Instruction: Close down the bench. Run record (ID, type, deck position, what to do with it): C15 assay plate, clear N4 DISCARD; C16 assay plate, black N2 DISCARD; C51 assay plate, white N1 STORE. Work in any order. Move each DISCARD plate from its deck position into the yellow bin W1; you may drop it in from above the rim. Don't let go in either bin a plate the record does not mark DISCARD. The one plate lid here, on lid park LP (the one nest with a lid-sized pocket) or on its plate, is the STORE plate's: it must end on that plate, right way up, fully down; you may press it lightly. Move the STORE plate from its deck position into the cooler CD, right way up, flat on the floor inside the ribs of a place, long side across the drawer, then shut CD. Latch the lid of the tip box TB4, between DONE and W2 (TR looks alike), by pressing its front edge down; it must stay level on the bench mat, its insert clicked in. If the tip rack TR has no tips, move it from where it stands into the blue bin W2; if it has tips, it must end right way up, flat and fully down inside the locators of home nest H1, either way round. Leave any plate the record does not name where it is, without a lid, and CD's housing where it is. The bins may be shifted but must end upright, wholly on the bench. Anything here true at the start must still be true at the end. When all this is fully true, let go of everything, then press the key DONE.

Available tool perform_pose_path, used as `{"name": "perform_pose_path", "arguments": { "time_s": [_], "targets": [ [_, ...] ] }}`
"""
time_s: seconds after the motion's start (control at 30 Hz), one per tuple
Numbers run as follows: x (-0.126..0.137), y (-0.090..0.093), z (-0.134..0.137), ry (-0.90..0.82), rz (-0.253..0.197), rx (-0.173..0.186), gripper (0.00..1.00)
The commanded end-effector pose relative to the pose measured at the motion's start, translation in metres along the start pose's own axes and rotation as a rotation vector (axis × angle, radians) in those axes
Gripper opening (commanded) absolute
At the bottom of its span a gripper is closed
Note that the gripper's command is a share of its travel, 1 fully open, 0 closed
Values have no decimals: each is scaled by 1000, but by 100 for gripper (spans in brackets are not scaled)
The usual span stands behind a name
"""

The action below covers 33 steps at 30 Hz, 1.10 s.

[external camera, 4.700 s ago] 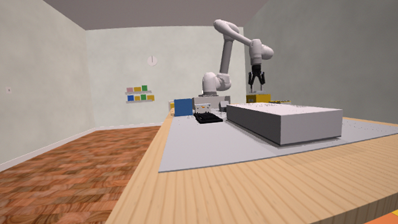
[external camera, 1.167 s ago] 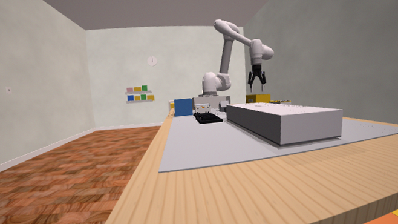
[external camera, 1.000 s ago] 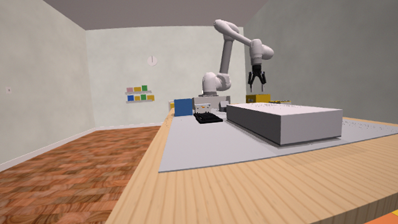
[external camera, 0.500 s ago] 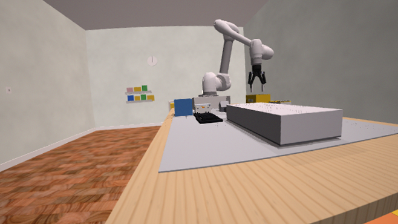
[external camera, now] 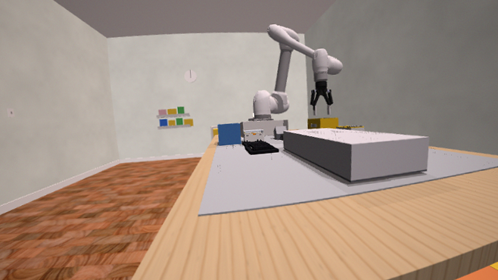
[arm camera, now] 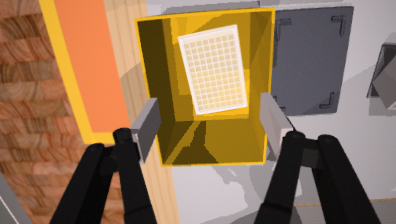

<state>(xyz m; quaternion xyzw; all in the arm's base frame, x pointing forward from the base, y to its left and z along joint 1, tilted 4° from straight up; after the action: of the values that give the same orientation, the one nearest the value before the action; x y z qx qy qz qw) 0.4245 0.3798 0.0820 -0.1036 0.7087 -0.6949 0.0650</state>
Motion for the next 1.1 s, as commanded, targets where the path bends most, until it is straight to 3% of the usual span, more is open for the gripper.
{"name": "perform_pose_path", "arguments": {
  "time_s": [0.0,1.07],
  "targets": [
    [-2,0,1,-22,-3,-1,66],
    [-58,0,102,-22,-3,-1,66]
  ]
}}
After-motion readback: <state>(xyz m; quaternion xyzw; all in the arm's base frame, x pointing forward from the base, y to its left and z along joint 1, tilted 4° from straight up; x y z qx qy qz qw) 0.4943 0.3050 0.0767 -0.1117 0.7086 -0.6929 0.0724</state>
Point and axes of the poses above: the point where the finger pads meet when closed, its own y axis out along the fingers, its own z axis across the jaws, x = y × z, the point moved 5 cm from there along -y, back along the fingers, and after that the axes turned 5 degrees about -y, right-handed, at the moved point
